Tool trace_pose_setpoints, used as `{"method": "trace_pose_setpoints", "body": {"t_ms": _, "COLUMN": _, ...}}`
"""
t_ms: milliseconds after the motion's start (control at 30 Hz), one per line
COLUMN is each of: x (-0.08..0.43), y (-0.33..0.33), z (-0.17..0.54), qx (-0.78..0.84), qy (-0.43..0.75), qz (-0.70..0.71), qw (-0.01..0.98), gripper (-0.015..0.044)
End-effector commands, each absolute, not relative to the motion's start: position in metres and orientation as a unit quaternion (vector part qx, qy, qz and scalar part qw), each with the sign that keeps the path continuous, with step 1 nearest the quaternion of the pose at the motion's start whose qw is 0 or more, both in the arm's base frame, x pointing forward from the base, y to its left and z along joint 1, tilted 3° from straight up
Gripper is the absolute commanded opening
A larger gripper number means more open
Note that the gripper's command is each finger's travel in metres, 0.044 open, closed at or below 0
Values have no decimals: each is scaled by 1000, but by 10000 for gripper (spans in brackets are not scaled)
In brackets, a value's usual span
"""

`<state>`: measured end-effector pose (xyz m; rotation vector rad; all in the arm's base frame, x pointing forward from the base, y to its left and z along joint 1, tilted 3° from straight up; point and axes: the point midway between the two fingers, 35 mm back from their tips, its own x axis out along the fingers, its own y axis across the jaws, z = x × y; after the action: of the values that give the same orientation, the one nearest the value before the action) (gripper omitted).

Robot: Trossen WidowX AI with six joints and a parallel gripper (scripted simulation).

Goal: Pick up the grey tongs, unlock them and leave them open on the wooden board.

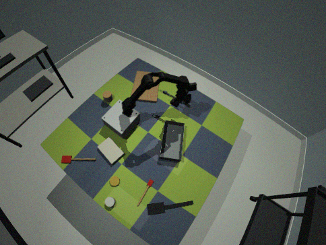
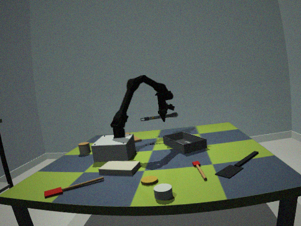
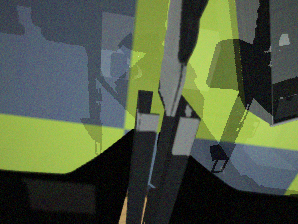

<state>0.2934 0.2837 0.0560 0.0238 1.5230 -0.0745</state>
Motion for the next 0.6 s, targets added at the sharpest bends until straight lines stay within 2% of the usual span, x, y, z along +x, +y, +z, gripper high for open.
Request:
{"method": "trace_pose_setpoints", "body": {"t_ms": 0, "x": 275, "y": 301, "z": 55, "qx": 23, "qy": 690, "qz": -41, "qw": 722, "gripper": -150}}
{"method": "trace_pose_setpoints", "body": {"t_ms": 400, "x": 209, "y": 349, "z": 51, "qx": 66, "qy": 690, "qz": -79, "qw": 717, "gripper": -150}}
{"method": "trace_pose_setpoints", "body": {"t_ms": 567, "x": 202, "y": 353, "z": 51, "qx": 70, "qy": 690, "qz": -82, "qw": 716, "gripper": -150}}
